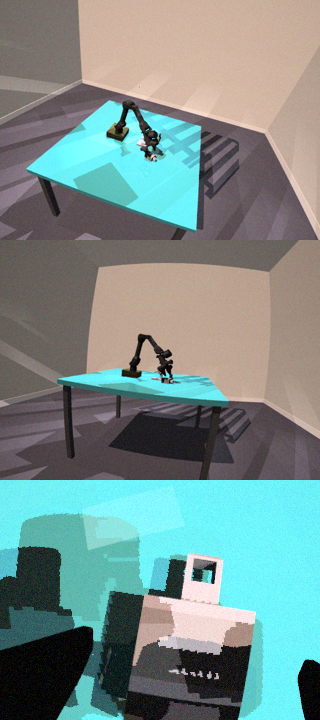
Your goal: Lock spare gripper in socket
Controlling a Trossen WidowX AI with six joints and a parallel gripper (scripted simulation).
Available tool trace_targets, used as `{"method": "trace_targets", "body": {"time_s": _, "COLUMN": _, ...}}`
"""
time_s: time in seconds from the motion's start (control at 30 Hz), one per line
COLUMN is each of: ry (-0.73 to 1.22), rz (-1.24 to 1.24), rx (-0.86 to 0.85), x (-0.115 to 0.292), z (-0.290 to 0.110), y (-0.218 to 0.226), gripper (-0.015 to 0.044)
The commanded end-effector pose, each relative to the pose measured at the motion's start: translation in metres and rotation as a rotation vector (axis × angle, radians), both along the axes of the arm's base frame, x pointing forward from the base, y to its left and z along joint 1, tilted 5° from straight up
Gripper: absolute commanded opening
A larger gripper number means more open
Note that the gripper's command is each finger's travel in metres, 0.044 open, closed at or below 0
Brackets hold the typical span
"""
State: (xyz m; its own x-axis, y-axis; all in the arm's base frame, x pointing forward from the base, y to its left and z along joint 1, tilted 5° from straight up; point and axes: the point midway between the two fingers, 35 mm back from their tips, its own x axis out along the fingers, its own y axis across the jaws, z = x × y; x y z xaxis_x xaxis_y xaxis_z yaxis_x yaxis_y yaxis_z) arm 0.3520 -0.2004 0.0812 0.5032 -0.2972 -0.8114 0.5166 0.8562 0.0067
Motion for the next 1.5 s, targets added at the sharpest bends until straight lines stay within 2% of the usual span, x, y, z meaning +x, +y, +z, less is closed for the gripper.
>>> {"method": "trace_targets", "body": {"time_s": 0.0, "ry": -0.010, "rz": 0.000, "rx": -0.004, "x": 0.002, "z": -0.005, "y": -0.001, "gripper": 0.0440}}
{"method": "trace_targets", "body": {"time_s": 1.37, "ry": -0.010, "rz": 0.000, "rx": -0.004, "x": 0.007, "z": -0.063, "y": -0.002, "gripper": 0.0440}}
{"method": "trace_targets", "body": {"time_s": 1.47, "ry": -0.010, "rz": 0.000, "rx": -0.004, "x": 0.007, "z": -0.063, "y": -0.002, "gripper": 0.0361}}
